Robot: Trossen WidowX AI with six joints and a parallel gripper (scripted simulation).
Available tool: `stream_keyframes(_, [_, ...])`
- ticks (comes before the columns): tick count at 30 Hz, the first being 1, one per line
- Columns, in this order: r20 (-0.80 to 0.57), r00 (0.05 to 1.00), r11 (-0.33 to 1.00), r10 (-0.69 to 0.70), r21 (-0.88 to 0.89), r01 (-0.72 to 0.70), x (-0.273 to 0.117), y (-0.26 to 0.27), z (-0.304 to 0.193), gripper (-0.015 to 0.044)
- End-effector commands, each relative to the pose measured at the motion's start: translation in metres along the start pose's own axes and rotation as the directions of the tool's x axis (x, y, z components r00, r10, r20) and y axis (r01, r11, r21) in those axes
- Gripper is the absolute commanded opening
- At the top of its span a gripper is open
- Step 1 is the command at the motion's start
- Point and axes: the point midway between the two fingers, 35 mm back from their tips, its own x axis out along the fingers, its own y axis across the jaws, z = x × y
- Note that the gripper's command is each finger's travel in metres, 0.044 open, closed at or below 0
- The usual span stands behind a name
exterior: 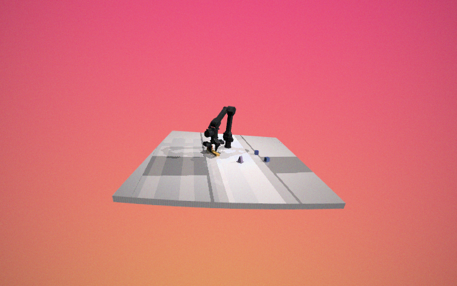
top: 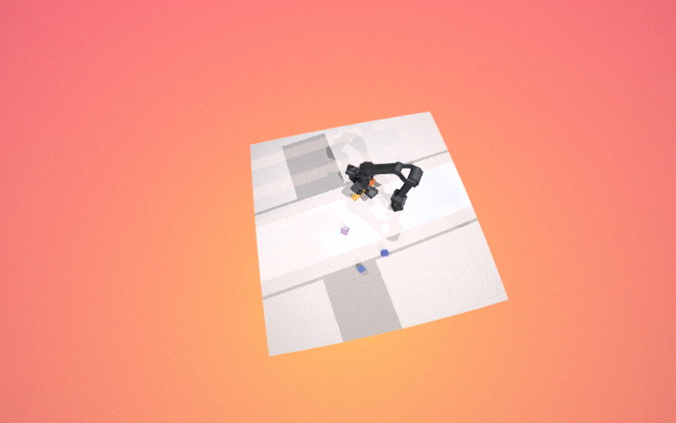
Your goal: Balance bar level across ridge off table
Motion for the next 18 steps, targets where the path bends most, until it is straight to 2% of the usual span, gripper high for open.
stream_keyframes(1, [0.0, 1.0, 1.0, 0.001, 0.0, -0.001, 0.0, 0.0, 0.0, 0.0151])
stream_keyframes(8, [0.0, 1.0, 1.0, 0.001, 0.0, -0.001, 0.0, 0.0, 0.0, 0.0104])
stream_keyframes(12, [0.0, 1.0, 1.0, 0.0, 0.0, 0.0, -0.006, -0.001, 0.0, 0.0])
stream_keyframes(18, [0.001, 1.0, 1.0, 0.0, -0.001, 0.0, -0.021, -0.004, 0.001, 0.0])
